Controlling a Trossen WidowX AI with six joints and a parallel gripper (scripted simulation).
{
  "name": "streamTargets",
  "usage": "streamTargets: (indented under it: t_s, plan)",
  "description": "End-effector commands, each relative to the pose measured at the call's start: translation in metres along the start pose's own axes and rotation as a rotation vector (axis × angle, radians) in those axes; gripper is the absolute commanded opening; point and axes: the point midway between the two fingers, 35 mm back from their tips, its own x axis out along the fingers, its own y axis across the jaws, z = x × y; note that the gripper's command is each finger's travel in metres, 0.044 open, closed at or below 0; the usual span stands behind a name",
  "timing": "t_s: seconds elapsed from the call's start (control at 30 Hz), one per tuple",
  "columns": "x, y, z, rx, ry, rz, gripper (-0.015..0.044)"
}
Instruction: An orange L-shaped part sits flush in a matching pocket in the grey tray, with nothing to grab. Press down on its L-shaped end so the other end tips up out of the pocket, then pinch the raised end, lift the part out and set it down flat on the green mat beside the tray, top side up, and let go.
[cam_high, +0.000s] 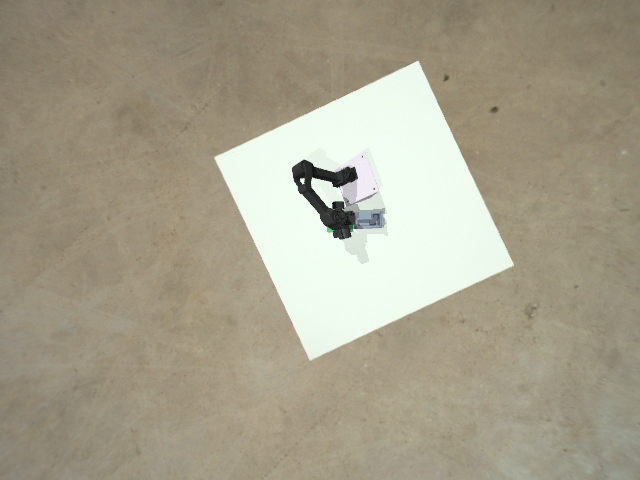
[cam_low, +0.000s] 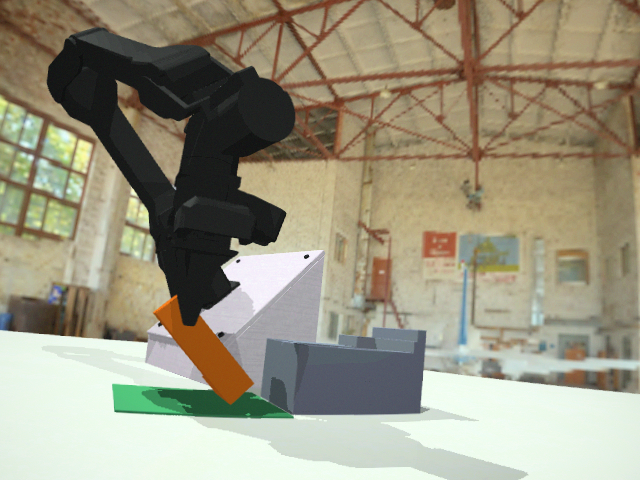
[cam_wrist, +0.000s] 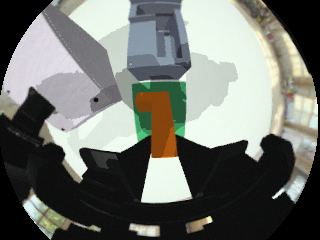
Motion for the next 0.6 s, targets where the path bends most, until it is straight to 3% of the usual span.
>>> streamTargets:
  t_s: [0.0,0.2,0.33,0.57]
  plan:
    - [0.000,0.000,0.000,0.000,0.000,0.000,0.0236]
    - [-0.040,-0.003,0.004,-0.003,-0.010,0.005,0.0394]
    - [-0.087,0.000,0.001,-0.006,0.001,0.005,0.0400]
    - [-0.085,-0.001,0.001,-0.006,0.000,-0.006,0.0400]
